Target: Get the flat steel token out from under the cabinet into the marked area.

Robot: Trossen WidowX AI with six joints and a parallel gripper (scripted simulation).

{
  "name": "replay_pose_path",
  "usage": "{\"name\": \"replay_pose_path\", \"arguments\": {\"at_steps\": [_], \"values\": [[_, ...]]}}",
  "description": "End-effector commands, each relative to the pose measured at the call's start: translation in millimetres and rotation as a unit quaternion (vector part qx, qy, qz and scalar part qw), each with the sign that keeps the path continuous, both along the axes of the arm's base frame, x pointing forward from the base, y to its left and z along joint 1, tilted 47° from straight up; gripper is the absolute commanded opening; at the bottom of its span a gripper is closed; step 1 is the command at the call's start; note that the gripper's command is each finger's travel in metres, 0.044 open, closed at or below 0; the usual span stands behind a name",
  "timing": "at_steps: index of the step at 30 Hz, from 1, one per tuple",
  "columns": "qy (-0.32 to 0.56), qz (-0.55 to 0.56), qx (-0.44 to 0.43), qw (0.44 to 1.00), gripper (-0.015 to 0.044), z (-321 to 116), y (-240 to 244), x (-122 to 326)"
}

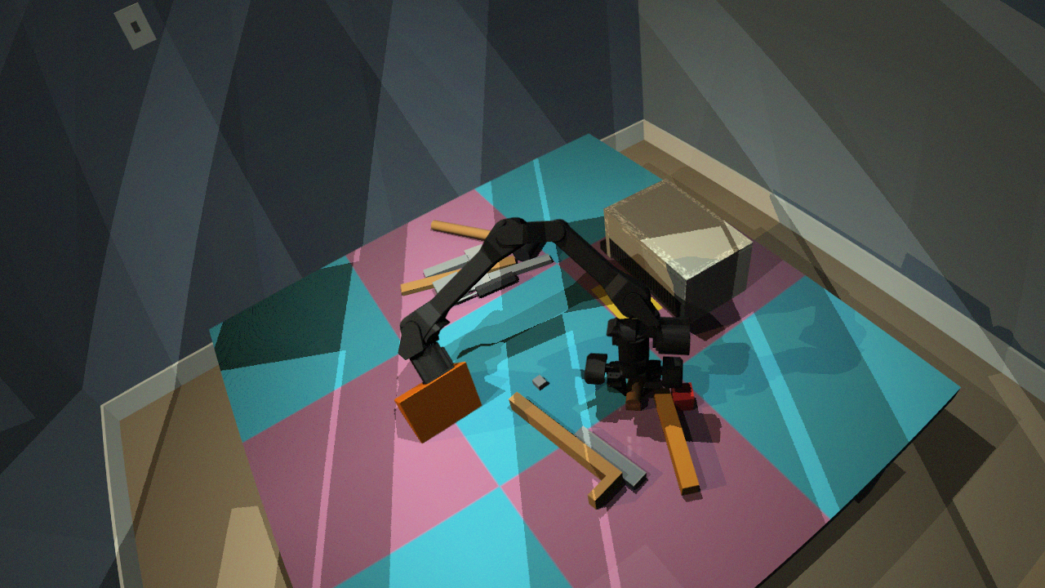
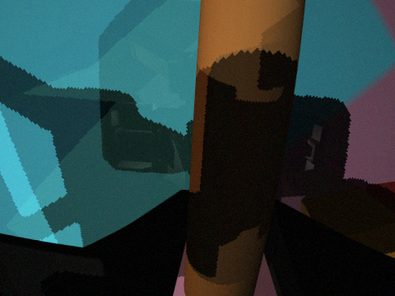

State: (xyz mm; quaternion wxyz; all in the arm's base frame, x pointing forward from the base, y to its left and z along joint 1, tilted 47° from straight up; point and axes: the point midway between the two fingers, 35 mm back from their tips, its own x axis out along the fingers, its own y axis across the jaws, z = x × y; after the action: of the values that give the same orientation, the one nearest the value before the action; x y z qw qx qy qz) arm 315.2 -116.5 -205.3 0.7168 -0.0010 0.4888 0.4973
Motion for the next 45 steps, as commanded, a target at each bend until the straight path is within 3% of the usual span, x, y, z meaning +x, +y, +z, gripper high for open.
{"name": "replay_pose_path", "arguments": {"at_steps": [1, 24, 40, 45], "values": [[-0.002, -0.003, 0.001, 1.000, 0.0000, -2.1, -5.8, -4.6], [-0.001, -0.003, -0.001, 1.000, 0.0000, -27.9, -29.9, -38.6], [0.001, -0.001, -0.001, 1.000, 0.0420, -11.6, -41.8, -34.6], [0.000, -0.003, -0.003, 1.000, 0.0440, 31.3, -85.8, -37.5]]}}
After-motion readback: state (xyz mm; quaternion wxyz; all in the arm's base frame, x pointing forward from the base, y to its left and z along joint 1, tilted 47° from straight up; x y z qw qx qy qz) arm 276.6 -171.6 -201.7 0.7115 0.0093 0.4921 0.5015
